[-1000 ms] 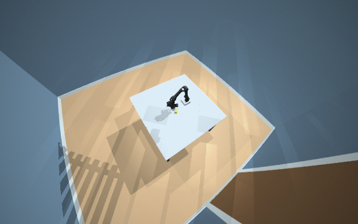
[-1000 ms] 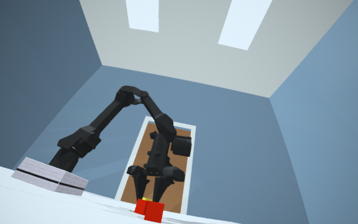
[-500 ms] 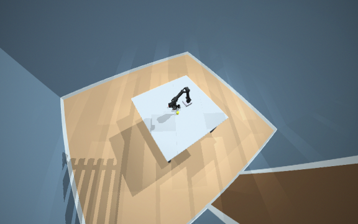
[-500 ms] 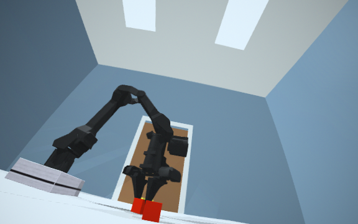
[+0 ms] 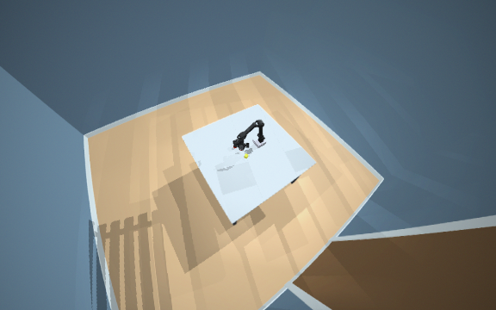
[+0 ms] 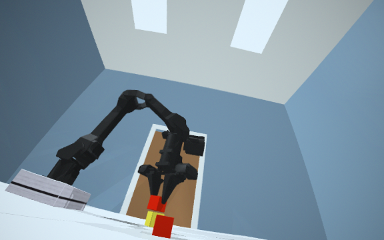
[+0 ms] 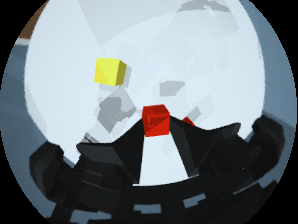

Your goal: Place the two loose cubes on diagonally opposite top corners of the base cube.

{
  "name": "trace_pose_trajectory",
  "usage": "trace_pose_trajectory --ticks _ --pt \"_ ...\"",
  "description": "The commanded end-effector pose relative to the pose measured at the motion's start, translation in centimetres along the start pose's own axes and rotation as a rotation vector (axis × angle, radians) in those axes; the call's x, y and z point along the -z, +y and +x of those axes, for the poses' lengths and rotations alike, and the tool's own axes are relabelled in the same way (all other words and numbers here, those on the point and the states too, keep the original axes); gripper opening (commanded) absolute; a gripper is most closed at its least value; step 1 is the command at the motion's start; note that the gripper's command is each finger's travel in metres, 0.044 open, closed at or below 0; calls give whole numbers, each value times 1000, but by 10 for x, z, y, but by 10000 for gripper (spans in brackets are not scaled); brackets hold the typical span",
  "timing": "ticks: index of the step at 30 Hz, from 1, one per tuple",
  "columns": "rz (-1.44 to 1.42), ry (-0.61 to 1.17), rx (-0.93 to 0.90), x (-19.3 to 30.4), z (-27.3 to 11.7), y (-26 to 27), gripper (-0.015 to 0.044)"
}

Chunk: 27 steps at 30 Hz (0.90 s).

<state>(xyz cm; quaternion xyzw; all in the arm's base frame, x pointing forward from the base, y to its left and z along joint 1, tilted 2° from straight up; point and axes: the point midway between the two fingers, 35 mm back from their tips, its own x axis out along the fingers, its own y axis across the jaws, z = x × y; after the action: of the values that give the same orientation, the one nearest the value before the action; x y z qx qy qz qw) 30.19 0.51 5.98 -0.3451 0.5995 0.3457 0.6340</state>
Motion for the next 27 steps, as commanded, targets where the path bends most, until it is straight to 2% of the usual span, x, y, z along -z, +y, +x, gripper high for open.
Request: trace_pose_trajectory --ticks 1,16,27 --pt "-3 -3 13 -1 -19 -3 105" --pt "-3 -3 13 2 -65 2 105" --pt "-66 -3 12 -10 -59 10 105"
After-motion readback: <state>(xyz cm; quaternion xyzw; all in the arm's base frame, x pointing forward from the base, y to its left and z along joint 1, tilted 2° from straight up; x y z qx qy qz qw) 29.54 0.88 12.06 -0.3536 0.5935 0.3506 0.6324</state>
